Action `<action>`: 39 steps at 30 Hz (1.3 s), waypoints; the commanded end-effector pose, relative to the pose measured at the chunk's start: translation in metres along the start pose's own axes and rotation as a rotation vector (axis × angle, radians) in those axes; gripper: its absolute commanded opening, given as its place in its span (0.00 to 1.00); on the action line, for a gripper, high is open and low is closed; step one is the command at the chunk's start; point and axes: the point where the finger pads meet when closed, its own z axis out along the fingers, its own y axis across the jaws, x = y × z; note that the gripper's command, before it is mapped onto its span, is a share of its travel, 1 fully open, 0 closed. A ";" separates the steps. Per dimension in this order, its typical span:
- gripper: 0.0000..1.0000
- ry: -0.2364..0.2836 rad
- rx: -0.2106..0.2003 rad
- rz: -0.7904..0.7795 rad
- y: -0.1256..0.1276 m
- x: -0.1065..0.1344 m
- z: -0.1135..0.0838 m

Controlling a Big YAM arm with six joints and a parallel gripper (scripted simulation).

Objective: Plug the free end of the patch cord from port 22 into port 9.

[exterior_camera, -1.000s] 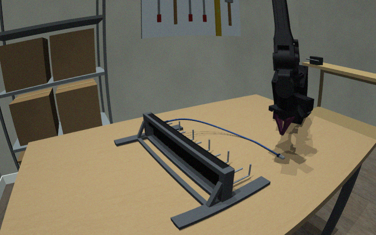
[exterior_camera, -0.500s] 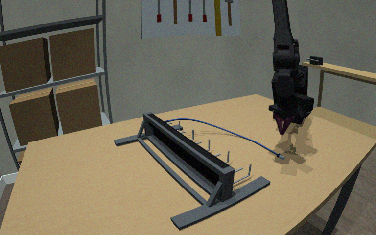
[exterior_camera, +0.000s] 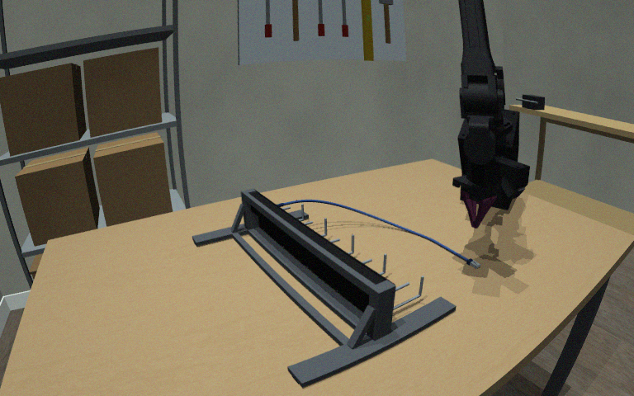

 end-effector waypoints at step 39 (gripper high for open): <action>0.00 -0.004 0.013 0.017 -0.002 0.002 -0.007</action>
